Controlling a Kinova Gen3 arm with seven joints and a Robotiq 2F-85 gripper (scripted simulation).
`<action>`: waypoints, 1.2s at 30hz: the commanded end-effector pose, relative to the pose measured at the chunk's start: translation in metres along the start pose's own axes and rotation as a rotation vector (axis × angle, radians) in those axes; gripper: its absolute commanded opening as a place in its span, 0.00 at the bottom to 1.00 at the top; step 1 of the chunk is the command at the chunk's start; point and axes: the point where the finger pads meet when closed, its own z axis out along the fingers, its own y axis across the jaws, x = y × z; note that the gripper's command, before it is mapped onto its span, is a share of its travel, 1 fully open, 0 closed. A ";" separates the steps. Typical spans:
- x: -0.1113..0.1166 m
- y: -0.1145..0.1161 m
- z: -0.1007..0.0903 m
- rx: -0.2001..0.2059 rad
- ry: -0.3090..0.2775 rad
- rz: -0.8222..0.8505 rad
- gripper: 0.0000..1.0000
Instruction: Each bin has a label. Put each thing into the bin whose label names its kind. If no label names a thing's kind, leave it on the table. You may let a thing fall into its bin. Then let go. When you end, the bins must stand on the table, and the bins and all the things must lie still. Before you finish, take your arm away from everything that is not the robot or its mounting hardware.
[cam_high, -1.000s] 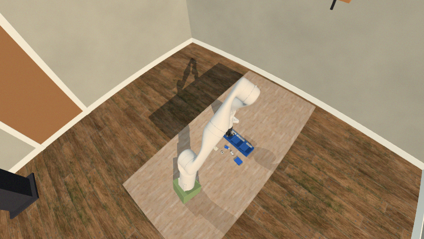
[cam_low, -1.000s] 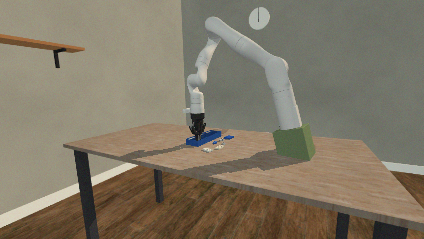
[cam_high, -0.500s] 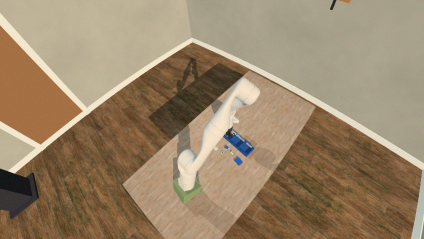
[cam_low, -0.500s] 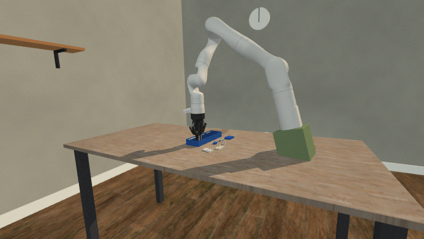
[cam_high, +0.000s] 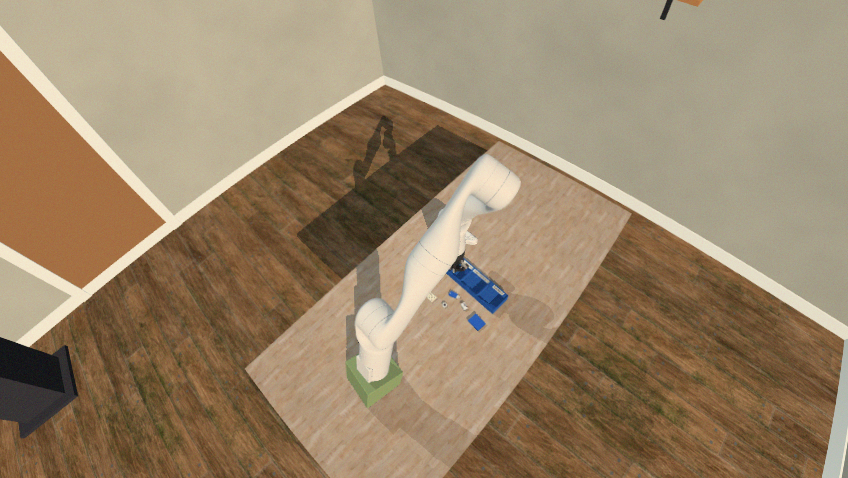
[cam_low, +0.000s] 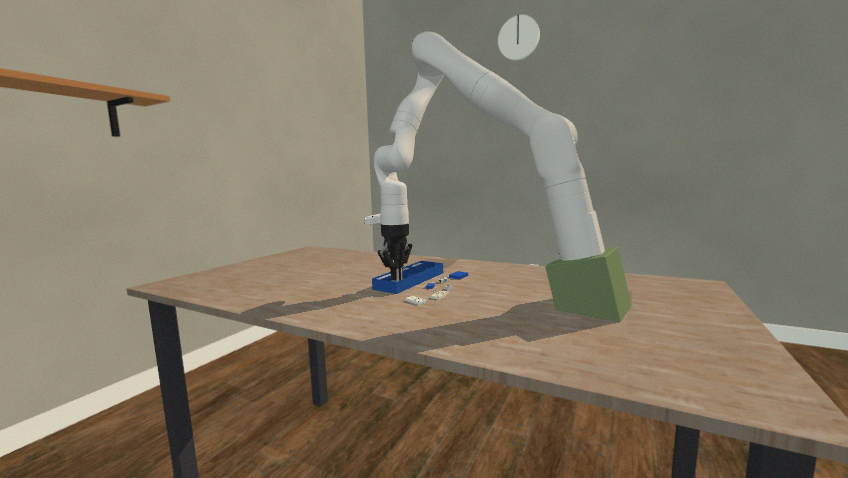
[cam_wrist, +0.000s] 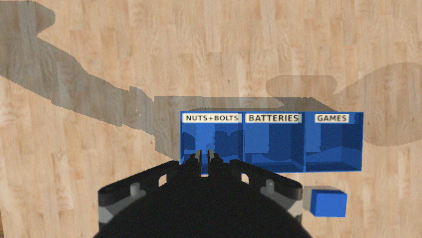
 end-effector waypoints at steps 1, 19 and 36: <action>0.000 0.004 -0.006 -0.006 0.001 -0.001 0.09; 0.000 0.003 -0.031 -0.006 0.000 -0.002 0.09; 0.002 0.002 -0.090 -0.004 0.004 0.000 0.09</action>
